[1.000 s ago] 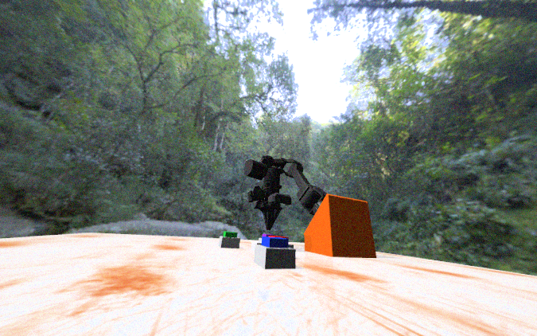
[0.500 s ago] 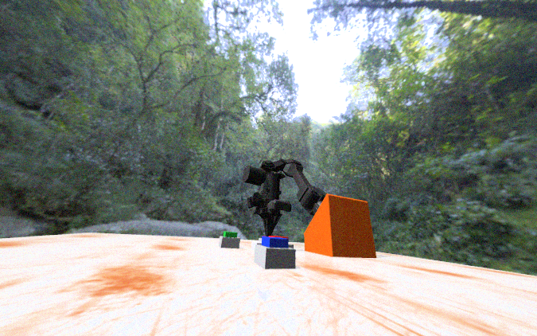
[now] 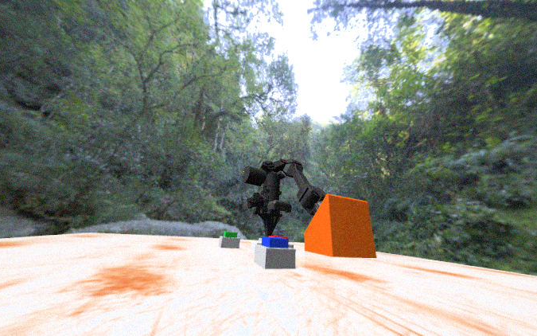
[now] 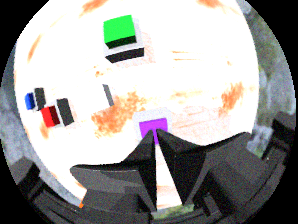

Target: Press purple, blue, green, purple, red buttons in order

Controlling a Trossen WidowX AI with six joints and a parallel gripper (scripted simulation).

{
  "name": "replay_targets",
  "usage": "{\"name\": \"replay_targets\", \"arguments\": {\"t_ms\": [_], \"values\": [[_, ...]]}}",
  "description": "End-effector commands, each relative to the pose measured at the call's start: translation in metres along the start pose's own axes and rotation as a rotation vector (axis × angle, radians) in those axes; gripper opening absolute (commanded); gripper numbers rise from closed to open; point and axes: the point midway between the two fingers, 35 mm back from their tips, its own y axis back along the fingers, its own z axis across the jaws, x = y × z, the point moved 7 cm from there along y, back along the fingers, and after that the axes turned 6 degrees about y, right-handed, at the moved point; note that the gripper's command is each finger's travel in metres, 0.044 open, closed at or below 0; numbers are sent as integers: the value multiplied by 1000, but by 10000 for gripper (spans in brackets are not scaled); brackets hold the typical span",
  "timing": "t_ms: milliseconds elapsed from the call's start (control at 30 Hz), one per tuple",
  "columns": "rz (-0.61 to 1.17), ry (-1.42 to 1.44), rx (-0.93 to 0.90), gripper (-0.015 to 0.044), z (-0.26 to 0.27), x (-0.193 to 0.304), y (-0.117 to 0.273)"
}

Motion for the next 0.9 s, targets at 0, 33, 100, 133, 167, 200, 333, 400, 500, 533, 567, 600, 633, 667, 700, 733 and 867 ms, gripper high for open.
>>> {"name": "replay_targets", "arguments": {"t_ms": [0,33,100,133,167,200,333,400,500,533,567,600,633,667,700,733,867], "values": [[1,1,-1,20,0,0,7],[3,3,-1,20,1,0,17],[7,7,2,20,1,1,32],[7,7,2,20,1,1,34],[7,7,2,20,1,1,34],[7,7,2,20,1,1,34],[6,8,-3,20,1,-1,51],[6,9,-4,20,2,-1,77],[8,8,0,20,1,1,95],[8,8,0,20,1,1,95],[8,8,0,20,1,1,95],[8,8,0,20,1,1,95],[8,8,0,20,2,-1,96],[7,8,-1,20,5,-5,98],[7,8,-3,20,10,-12,100],[6,8,-5,20,18,-21,103],[3,8,-11,20,51,-54,113]]}}
